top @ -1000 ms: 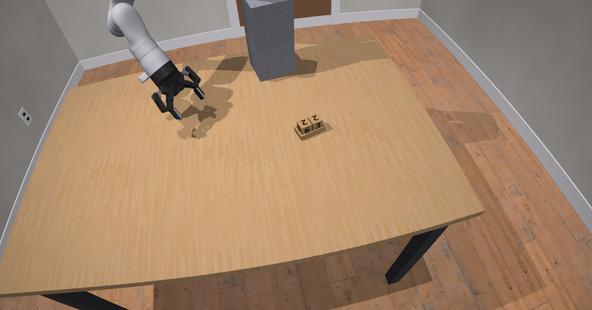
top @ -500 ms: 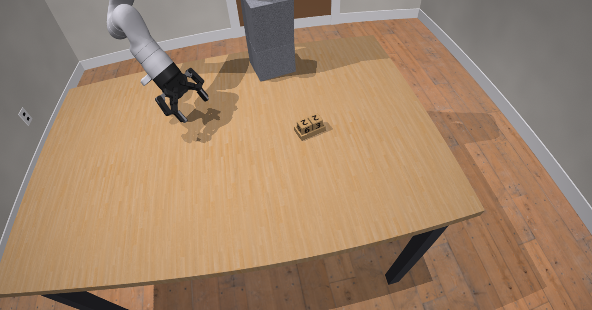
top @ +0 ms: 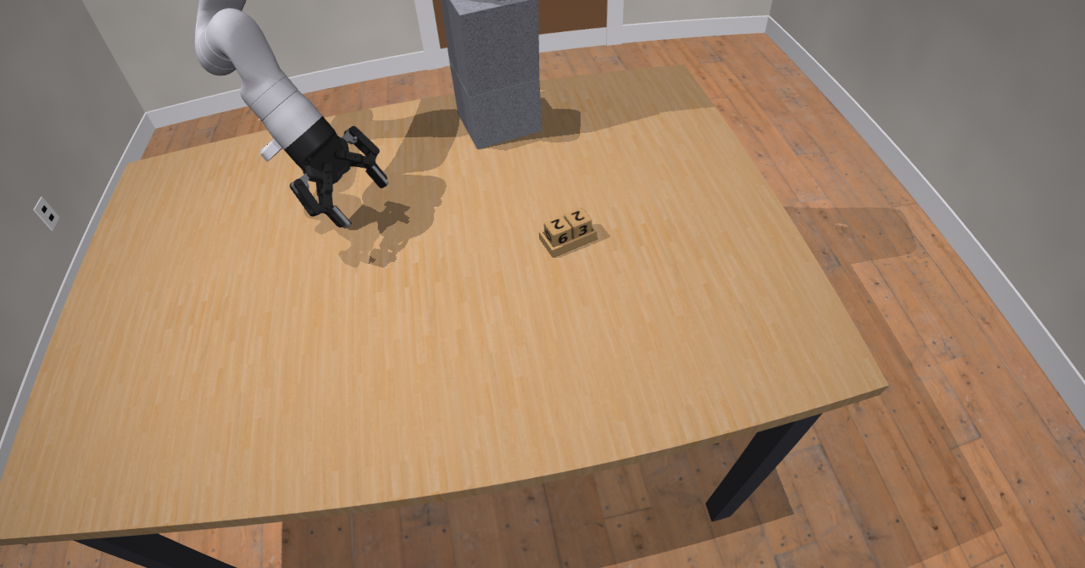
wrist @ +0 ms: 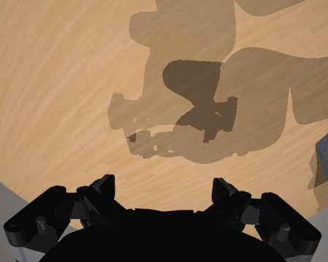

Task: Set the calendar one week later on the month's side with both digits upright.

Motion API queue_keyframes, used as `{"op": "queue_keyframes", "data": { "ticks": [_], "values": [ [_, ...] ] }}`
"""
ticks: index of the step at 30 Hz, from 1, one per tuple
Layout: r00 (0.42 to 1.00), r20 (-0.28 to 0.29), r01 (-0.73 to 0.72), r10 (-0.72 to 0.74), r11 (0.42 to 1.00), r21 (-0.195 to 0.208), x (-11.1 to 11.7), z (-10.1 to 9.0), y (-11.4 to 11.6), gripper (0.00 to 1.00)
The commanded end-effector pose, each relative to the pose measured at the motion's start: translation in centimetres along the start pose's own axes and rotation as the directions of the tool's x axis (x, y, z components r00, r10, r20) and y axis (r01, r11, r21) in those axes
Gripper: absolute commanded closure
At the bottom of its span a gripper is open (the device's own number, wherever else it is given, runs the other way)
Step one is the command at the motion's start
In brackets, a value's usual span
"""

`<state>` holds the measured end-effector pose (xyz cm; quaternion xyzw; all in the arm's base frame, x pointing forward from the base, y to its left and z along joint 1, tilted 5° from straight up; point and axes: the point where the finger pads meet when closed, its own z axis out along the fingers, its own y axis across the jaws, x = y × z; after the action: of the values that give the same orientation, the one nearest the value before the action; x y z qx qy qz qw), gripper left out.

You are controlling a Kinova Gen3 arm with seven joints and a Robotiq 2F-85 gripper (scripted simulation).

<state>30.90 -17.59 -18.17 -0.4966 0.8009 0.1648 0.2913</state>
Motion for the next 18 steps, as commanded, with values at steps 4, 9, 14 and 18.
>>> {"op": "queue_keyframes", "data": {
  "ticks": [4,9,14,18],
  "values": [
    [1.0,-0.012,0.022,-0.022,1.0,-0.018,-1.01,0.53,-0.11,0.0],
    [1.0,-0.012,0.022,-0.022,1.0,-0.018,-1.01,0.53,-0.11,0.0],
    [0.999,-0.023,0.041,-0.042,0.999,-0.035,-1.96,1.08,-0.12,0.0],
    [0.999,-0.023,0.041,-0.042,0.999,-0.035,-1.96,1.08,-0.12,0.0]
  ]
}}
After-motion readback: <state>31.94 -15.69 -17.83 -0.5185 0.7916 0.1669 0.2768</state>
